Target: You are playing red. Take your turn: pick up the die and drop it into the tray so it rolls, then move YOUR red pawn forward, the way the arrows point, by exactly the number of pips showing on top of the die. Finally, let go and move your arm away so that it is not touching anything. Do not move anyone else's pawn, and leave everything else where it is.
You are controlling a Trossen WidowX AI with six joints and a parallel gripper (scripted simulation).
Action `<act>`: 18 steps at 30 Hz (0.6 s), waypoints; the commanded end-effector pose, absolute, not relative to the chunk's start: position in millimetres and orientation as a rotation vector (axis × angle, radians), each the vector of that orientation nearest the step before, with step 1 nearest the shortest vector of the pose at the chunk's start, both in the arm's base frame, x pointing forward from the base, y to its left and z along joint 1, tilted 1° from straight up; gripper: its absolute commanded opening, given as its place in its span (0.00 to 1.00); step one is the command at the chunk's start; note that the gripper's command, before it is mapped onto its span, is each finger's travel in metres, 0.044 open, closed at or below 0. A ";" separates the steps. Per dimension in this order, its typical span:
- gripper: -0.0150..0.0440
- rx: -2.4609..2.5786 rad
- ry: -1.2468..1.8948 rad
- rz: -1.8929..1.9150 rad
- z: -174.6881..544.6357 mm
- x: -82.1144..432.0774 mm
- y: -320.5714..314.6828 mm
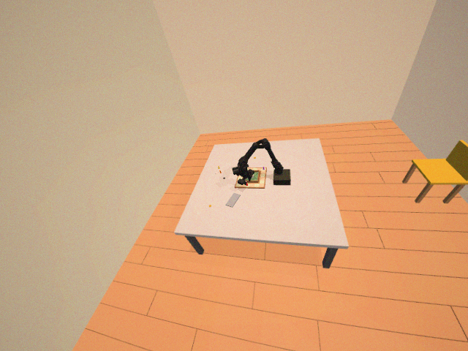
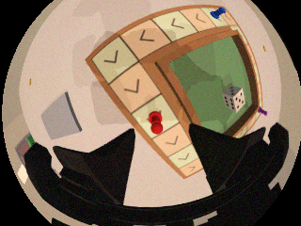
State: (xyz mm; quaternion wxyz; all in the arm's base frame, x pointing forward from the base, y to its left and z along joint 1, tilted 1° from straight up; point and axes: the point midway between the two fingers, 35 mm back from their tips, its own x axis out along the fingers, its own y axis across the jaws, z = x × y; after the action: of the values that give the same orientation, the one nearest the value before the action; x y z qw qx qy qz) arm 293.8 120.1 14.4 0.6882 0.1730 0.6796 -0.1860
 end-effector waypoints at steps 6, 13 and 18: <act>1.00 0.397 1.502 -0.400 51.3 296.5 120.9; 1.00 0.198 1.533 -0.218 99.4 247.4 59.4; 1.00 0.040 1.549 -0.071 122.3 196.2 22.3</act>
State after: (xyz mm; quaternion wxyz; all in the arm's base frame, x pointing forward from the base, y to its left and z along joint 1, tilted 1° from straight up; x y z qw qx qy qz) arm 235.7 47.5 111.2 0.7176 0.0705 0.6886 -0.0768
